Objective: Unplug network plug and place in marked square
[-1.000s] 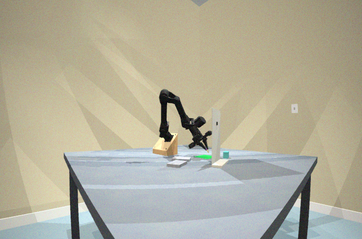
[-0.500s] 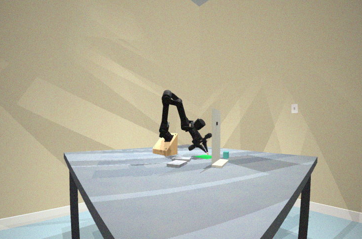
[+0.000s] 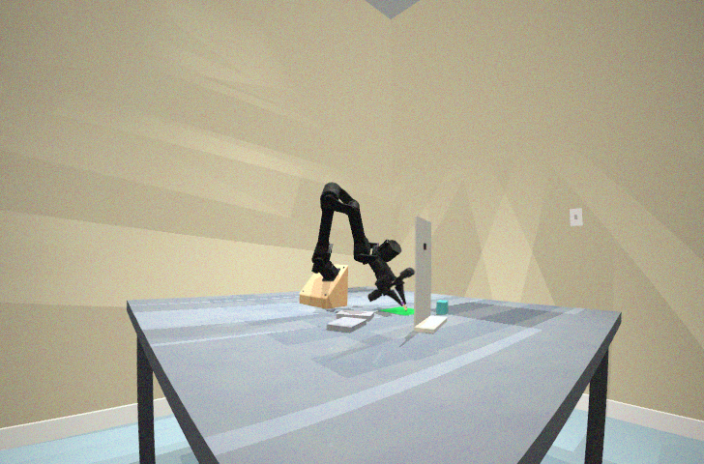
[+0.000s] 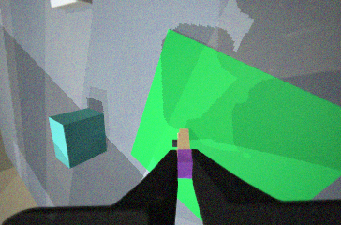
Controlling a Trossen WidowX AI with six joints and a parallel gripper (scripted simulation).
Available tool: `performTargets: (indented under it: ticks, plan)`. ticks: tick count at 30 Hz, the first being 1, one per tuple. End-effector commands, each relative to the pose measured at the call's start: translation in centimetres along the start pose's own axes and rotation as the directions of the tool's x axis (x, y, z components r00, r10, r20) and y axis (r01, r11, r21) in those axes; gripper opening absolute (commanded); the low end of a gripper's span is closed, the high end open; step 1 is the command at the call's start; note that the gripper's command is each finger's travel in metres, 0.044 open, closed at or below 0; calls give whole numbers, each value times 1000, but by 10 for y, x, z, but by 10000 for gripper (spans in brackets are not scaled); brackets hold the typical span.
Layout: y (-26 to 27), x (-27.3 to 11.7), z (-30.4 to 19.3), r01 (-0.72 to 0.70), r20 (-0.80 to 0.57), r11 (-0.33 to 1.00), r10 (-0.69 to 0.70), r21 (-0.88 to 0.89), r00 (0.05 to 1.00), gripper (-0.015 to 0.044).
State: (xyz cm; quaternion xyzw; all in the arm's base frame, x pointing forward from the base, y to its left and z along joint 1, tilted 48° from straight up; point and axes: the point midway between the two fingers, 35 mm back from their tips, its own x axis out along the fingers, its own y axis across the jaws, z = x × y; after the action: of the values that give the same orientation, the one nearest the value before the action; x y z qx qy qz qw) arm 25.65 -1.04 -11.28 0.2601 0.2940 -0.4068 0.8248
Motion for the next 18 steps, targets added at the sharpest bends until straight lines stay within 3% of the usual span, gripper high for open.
performTargets:
  ticks: [1,15,18]
  plan:
    - [-2,2,0,2,-6,1000,-2,-5,1000,0]
    - [-1,3,2,0,0,1000,0,0,1000,0]
    - [-1,3,2,0,0,1000,0,0,1000,79]
